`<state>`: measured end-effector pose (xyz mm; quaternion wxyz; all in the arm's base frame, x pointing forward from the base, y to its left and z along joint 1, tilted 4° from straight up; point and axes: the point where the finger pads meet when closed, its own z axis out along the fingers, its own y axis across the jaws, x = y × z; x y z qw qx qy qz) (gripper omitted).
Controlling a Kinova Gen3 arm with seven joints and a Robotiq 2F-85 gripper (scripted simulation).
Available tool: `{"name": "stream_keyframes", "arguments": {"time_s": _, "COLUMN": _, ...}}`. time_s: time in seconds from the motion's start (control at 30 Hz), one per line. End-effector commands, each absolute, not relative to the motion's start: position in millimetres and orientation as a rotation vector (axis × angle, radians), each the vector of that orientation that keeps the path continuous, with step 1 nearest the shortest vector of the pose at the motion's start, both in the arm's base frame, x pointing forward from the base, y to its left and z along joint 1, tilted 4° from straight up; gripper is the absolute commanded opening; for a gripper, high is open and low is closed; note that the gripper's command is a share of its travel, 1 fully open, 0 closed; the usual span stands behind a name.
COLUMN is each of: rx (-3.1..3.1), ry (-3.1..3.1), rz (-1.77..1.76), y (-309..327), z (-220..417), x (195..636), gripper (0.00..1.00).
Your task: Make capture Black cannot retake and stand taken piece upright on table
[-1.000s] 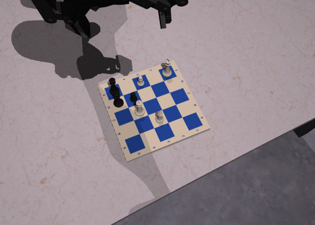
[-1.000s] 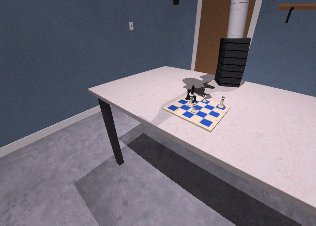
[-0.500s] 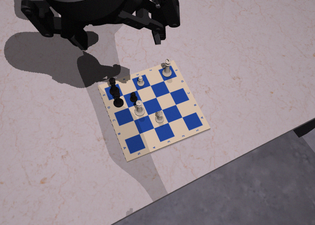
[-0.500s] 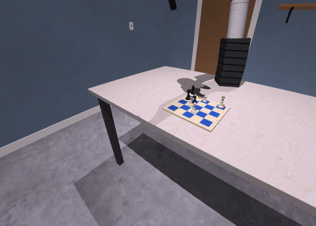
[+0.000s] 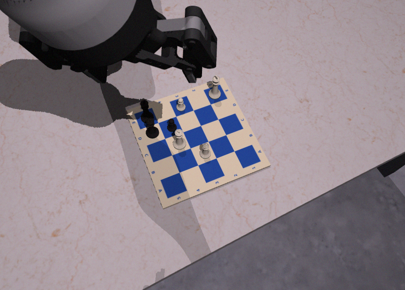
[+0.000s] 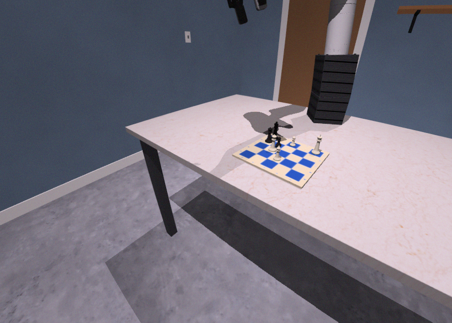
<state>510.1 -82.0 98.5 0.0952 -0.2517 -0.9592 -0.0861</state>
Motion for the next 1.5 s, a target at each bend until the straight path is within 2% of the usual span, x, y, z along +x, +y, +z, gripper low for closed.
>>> {"name": "stream_keyframes", "arguments": {"time_s": 0.0, "rx": -0.762, "ry": -2.832, "rz": -0.251, "y": -88.7, "z": 92.9, "x": 509.3, "gripper": 1.00}}
{"name": "stream_keyframes", "arguments": {"time_s": 1.47, "rx": -1.011, "ry": -2.668, "rz": -0.350, "y": -128.7, "z": 43.1, "x": 518.6, "gripper": 1.00}}
